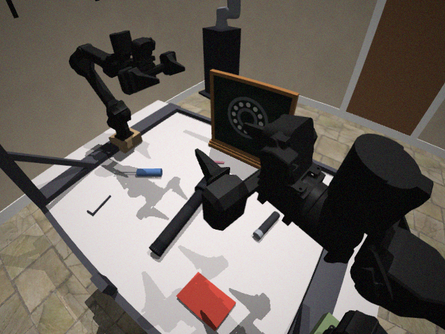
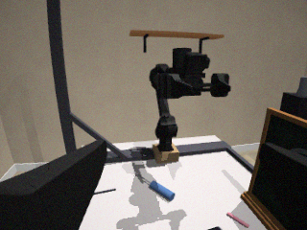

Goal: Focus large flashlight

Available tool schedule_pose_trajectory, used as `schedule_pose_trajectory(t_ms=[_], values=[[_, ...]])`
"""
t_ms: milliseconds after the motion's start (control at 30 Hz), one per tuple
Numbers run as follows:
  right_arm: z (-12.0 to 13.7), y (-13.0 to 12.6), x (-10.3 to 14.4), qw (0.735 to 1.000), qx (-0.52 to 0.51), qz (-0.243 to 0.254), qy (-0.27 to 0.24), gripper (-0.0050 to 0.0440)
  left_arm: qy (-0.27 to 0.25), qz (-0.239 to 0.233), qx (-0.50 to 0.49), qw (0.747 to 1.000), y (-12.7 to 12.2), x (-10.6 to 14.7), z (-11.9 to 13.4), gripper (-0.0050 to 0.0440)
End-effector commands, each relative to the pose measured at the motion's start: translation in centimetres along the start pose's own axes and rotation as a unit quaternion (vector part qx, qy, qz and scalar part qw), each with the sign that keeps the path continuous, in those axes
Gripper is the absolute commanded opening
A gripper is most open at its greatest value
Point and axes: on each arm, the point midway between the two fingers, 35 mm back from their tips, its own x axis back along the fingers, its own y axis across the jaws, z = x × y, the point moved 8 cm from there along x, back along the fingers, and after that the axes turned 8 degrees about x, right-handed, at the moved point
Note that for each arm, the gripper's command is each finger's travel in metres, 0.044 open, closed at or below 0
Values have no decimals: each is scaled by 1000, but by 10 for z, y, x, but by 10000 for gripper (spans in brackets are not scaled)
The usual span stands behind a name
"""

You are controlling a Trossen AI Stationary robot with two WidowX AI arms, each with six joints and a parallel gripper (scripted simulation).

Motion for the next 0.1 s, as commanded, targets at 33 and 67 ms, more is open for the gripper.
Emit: schedule_pose_trajectory(t_ms=[33, 67], values=[[-7, -1, 1, 1000, 0, 1, -11, 440, -8, 3, 1, 1000, -1, 1, -5, 440], [-7, -1, 1, 1000, 0, 1, -11, 440, -8, 3, 1, 1000, -1, 1, -5, 440]])
